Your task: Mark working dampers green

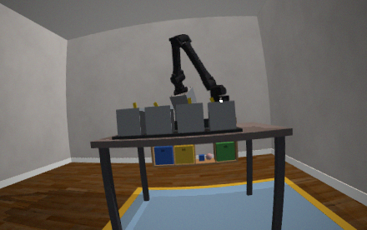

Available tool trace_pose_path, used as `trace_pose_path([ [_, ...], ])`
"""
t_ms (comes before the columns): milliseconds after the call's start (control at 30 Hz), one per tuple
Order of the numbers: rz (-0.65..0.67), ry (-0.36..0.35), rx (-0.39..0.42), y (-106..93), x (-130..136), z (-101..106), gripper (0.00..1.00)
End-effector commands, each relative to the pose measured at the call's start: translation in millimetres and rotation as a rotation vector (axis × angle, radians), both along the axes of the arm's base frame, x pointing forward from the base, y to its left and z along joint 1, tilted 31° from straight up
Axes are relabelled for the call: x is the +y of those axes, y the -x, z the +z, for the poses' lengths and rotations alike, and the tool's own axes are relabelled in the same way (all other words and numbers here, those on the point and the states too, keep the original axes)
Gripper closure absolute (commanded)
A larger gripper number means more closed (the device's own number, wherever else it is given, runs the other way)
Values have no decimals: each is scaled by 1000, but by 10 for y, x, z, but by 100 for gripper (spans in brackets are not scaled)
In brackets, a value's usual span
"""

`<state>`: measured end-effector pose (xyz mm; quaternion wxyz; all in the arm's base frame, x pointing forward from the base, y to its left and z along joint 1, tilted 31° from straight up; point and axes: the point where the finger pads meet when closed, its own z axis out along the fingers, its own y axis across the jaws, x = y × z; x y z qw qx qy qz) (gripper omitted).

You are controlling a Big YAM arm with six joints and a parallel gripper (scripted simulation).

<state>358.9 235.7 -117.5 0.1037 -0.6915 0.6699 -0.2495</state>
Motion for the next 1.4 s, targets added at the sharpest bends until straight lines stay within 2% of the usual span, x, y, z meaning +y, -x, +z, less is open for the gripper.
trace_pose_path([
  [0, 8, 0, 7, 20, 107, -67, 100],
  [900, 4, -1, 5, -4, 99, -68, 100],
  [1067, -3, 0, 3, -47, 1, -69, 100],
  [1167, -4, 9, 12, -1, -76, -89, 100],
  [1367, -4, 12, 15, 5, -96, -88, 100],
])
